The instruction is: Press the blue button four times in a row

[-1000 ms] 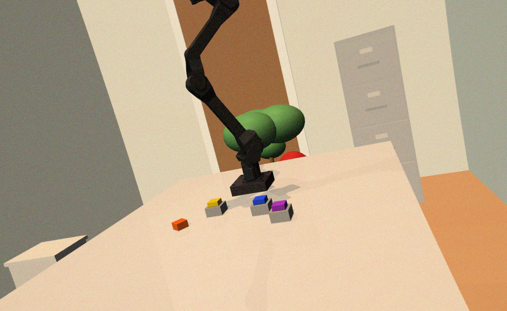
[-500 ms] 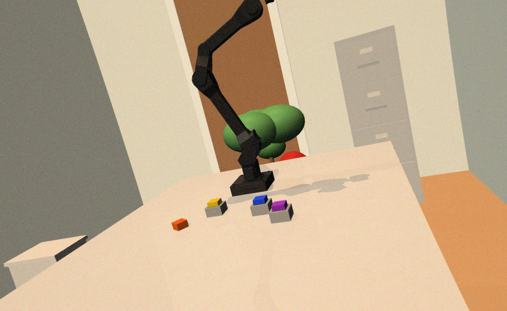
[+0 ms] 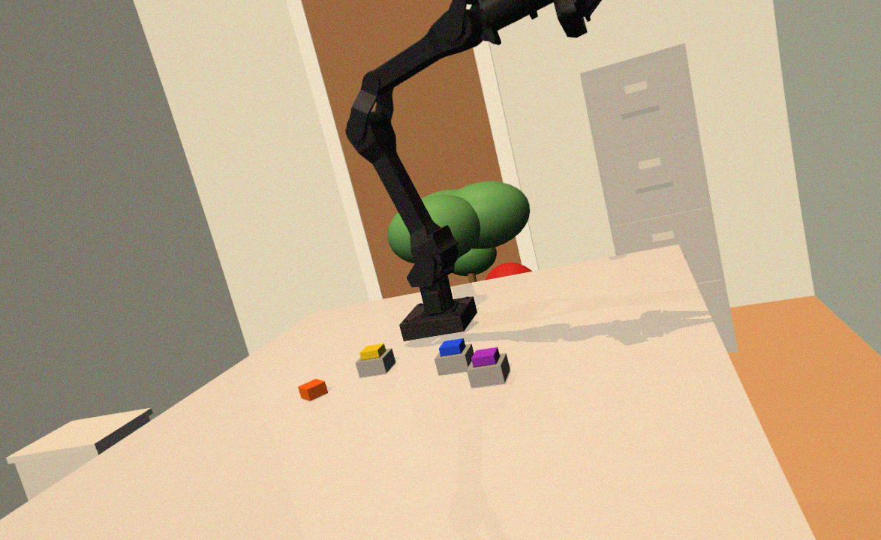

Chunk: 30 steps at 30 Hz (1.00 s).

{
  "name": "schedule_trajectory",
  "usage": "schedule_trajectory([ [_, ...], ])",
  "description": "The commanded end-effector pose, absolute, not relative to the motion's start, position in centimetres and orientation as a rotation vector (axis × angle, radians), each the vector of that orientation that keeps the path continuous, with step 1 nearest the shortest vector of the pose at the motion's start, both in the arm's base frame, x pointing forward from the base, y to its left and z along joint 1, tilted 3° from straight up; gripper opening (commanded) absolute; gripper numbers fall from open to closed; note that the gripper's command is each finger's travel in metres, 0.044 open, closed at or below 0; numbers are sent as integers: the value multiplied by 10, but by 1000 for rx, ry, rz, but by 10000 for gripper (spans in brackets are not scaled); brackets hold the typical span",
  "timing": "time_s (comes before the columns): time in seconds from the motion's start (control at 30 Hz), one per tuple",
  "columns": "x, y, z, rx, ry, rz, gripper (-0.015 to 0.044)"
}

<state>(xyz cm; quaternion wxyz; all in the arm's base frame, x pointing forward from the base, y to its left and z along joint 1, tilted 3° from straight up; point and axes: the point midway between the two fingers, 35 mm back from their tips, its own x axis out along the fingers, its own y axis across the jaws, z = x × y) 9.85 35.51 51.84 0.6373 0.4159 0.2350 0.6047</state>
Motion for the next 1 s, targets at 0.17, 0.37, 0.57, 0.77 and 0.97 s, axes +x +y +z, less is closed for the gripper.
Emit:
schedule_trajectory([
  [0.17,206,335,396,640,665,928,400],
  [0.37,257,287,319,462,799,652,400],
  [0.57,284,216,246,302,982,389,400],
  [0.77,278,132,183,168,1232,142,400],
  [0.97,245,63,146,95,1501,-30,400],
])
